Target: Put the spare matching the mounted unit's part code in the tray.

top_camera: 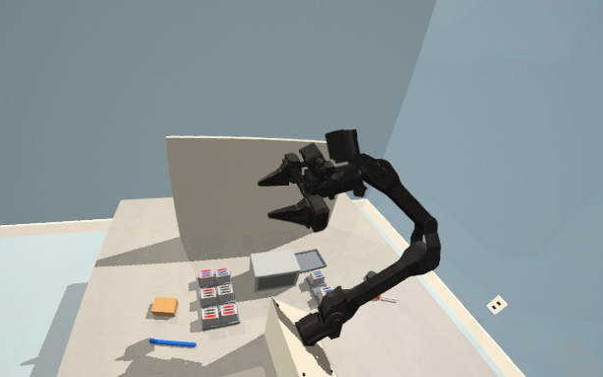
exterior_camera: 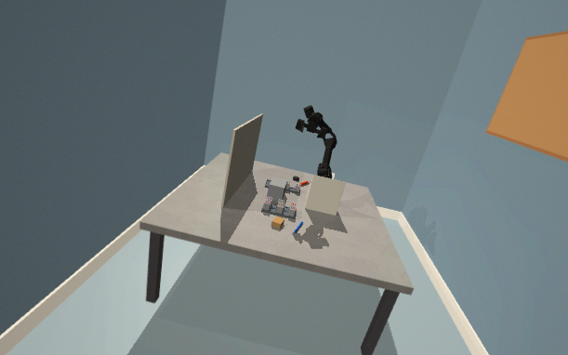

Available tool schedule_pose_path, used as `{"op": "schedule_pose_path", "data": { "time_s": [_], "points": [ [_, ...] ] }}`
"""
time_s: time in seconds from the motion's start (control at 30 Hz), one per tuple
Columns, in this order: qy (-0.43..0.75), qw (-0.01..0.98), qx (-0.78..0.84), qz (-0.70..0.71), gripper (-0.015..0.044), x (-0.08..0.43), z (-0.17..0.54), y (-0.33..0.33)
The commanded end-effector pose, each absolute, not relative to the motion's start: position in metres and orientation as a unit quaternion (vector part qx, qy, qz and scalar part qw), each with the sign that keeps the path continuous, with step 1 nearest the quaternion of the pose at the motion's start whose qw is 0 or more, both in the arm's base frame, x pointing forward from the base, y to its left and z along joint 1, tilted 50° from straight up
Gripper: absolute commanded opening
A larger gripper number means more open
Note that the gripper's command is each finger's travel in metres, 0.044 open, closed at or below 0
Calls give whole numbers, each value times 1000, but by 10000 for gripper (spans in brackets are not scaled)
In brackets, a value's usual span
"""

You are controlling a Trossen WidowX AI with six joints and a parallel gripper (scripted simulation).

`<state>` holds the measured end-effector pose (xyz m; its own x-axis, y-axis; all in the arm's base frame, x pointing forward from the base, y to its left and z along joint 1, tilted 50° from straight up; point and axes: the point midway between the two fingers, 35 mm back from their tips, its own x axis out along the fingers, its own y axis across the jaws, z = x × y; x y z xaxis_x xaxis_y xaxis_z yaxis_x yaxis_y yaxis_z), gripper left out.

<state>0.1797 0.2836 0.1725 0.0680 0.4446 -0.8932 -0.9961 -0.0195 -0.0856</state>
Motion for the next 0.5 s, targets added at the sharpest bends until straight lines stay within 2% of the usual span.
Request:
{"op": "schedule_pose_path", "data": {
  "time_s": [0.0, 0.1, 0.27, 0.47],
  "points": [
    [476, 655, -372, 453, 440, 226, 145, 252],
    [541, 673, -353, 359, 440, 251, 132, 230],
    [645, 692, -307, 111, 440, 304, 107, 168],
    [669, 676, -270, -149, 440, 346, 89, 94]
  ]
}}
